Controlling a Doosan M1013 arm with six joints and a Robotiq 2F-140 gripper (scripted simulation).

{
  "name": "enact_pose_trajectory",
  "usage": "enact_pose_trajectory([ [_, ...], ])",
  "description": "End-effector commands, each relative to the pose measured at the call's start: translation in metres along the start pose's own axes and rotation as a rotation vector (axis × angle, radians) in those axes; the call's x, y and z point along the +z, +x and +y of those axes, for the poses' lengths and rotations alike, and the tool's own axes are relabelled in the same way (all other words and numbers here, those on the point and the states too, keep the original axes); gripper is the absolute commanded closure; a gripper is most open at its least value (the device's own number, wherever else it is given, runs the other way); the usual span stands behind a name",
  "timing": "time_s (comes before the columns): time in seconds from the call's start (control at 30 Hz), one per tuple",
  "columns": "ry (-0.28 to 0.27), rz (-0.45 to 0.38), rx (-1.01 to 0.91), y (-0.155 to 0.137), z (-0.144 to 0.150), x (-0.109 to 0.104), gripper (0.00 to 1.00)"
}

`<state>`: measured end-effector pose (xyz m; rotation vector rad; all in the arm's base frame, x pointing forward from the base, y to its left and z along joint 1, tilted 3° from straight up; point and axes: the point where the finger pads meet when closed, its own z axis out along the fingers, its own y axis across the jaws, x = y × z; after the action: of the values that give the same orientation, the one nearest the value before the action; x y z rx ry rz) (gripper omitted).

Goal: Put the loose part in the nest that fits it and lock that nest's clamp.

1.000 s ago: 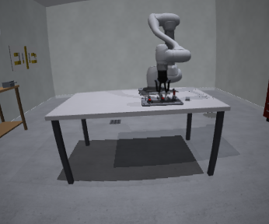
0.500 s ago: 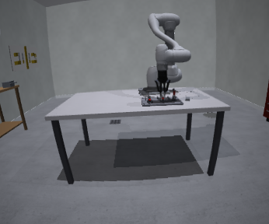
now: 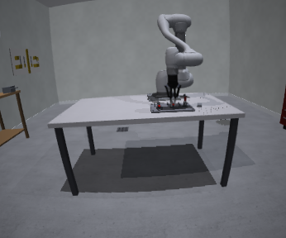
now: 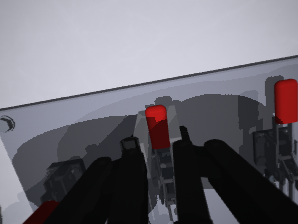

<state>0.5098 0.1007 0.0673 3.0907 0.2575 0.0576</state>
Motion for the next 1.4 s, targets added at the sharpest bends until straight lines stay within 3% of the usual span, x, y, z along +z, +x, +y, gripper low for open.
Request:
enact_pose_trajectory([
  [0.0,0.0,0.0,0.0,0.0,0.0,0.0,0.9],
  [1.37,0.0,0.0,0.0,-0.005,0.0,-0.011,0.9],
])
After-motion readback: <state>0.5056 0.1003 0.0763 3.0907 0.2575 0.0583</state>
